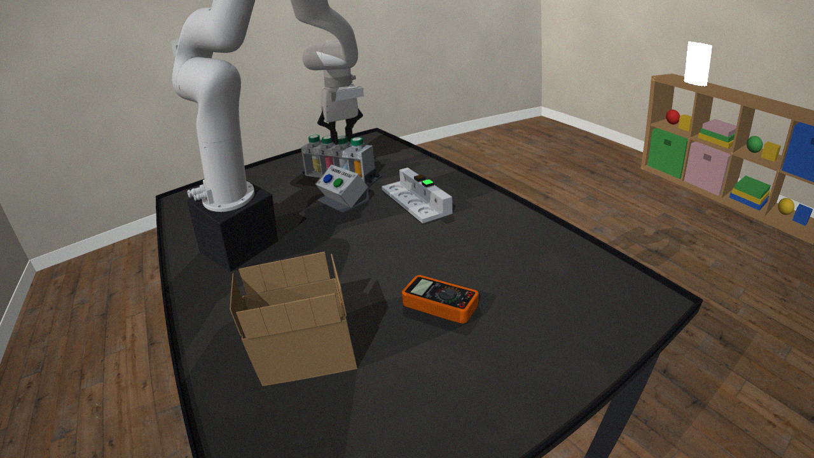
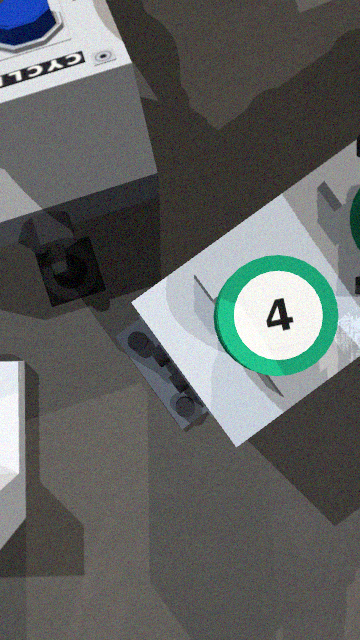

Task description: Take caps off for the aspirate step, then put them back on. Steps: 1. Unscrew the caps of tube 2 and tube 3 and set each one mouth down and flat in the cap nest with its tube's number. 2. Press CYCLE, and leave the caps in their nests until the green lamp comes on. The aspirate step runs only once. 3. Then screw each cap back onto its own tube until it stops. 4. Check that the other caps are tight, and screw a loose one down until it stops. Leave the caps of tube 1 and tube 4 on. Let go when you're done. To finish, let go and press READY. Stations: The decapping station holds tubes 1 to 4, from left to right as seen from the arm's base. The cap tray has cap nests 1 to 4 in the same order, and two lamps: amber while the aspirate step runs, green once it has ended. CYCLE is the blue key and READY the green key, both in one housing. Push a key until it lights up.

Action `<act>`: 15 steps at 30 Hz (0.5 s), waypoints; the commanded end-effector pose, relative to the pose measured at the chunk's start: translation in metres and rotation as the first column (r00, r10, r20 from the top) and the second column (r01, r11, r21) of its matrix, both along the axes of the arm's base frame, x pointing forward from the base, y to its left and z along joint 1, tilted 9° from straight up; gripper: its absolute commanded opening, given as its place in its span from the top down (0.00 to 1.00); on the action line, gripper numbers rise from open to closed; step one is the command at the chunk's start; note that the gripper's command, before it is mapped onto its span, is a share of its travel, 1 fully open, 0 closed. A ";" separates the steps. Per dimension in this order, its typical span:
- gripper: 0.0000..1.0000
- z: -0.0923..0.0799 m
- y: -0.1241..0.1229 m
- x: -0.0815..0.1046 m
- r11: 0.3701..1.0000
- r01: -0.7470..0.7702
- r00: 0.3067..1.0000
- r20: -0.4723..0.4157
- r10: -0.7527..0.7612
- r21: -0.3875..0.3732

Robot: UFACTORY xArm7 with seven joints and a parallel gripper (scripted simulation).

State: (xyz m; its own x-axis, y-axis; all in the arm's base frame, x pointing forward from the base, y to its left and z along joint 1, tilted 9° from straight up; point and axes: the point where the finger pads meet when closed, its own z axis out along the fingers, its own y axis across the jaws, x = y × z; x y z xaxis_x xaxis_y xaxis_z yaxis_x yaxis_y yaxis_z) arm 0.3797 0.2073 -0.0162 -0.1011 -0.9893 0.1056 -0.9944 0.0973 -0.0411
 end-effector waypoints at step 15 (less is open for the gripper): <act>0.54 0.001 0.002 0.001 0.990 0.141 0.989 0.049 -0.140 -0.018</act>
State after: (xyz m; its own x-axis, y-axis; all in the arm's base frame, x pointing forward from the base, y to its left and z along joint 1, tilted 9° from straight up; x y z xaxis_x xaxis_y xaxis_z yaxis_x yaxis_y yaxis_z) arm 0.3789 0.2079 -0.0168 -0.2436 -0.9623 0.1209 -0.9683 0.2341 -0.0876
